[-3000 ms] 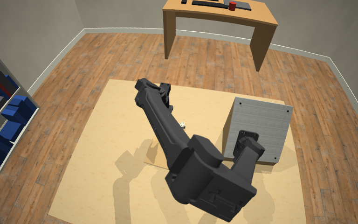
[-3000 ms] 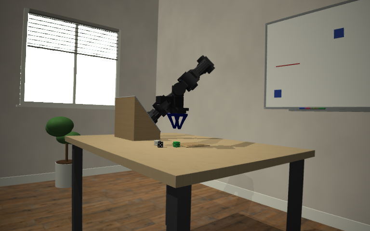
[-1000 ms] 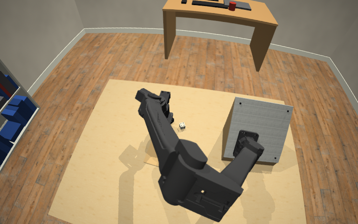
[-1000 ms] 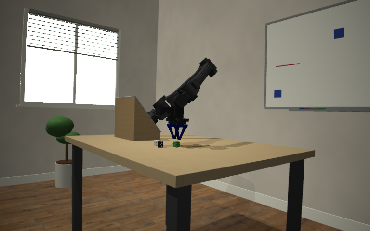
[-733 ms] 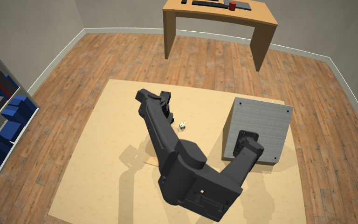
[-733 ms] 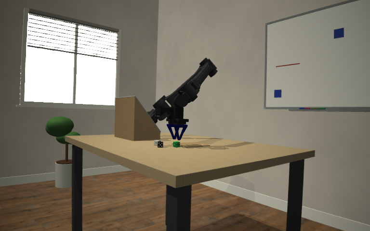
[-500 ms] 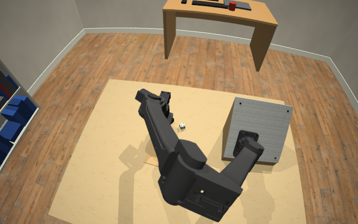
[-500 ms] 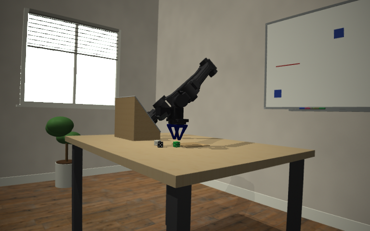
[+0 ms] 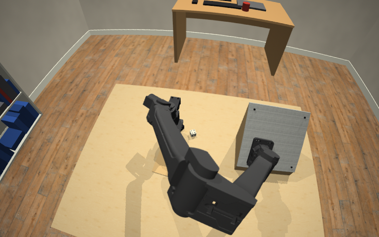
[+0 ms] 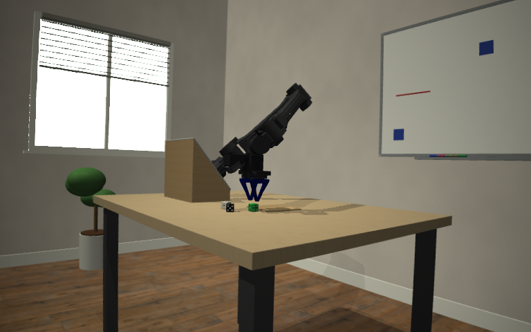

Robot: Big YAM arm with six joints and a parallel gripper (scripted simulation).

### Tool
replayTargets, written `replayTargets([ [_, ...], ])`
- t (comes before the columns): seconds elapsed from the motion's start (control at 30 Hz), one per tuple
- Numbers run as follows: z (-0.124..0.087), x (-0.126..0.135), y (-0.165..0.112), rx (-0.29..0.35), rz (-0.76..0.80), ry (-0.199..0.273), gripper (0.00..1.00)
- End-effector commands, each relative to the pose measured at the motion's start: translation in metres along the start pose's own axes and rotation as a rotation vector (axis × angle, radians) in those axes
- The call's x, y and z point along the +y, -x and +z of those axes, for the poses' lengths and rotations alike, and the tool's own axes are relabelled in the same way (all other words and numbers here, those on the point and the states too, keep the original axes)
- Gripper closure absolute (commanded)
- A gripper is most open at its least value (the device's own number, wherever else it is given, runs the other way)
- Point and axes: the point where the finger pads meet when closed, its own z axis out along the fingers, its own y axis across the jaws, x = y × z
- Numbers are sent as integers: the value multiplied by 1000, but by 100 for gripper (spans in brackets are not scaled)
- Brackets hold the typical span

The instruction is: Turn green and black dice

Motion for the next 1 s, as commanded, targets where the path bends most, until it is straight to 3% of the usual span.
replayTargets([
  [0.0, 2, 6, -1, -4, -6, 4, 61],
  [0.97, 0, 6, -3, -6, -10, 8, 61],
])
